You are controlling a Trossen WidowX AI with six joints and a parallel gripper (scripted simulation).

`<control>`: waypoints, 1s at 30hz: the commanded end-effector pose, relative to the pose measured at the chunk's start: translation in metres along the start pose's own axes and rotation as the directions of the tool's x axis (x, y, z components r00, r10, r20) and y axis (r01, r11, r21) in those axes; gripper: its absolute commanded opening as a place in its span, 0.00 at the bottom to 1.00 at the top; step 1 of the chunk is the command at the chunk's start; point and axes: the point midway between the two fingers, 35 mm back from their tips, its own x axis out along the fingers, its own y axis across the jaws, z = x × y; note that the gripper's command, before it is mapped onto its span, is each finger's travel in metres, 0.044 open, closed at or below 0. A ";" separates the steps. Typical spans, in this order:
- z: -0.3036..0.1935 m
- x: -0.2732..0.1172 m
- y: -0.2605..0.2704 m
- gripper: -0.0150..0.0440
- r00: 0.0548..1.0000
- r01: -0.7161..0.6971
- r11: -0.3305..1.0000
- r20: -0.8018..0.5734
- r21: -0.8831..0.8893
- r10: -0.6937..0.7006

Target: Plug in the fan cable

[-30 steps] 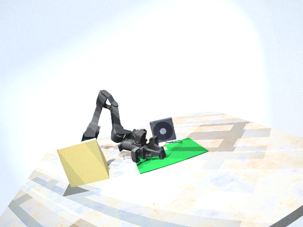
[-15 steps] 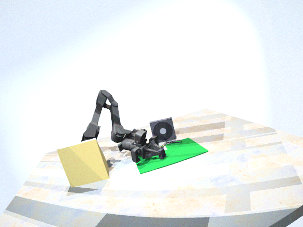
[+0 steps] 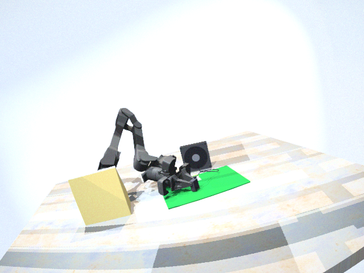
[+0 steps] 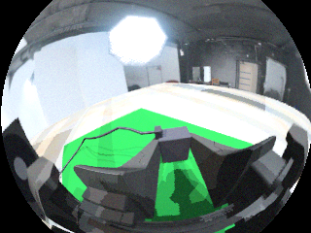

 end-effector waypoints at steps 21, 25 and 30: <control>0.000 0.000 0.000 0.60 1.000 0.000 1.000 0.000 0.000 0.000; 0.000 0.000 0.000 0.60 1.000 0.000 1.000 0.000 0.000 0.000; 0.000 0.000 0.000 0.60 1.000 0.000 1.000 0.000 0.000 0.000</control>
